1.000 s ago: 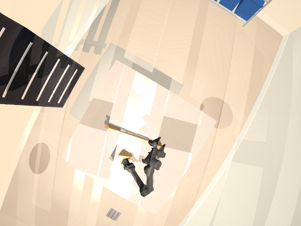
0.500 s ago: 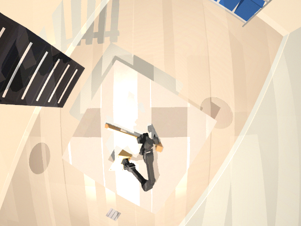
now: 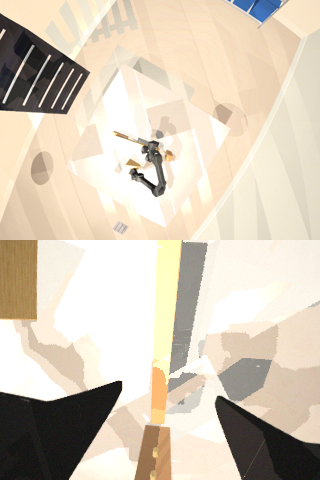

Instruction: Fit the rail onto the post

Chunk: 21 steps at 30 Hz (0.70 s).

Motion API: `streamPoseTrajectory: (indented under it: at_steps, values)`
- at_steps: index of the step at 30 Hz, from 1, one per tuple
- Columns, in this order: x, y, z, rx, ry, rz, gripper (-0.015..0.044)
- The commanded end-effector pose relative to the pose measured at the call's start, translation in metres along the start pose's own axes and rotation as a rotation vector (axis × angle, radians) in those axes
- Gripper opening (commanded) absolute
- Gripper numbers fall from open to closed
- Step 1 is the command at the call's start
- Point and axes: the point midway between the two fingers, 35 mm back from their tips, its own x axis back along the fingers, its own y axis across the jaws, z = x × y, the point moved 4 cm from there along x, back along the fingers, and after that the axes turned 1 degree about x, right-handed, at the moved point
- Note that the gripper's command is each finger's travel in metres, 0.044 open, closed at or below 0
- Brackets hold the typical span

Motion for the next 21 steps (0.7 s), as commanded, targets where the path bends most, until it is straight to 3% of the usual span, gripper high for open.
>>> streamPoseTrajectory:
  at_steps: [1,21]
  values:
    - [-0.003,0.006,0.0,0.067,-0.004,-0.035,0.044]
    - [-0.025,0.005,0.0,0.067,-0.006,-0.034,0.044]
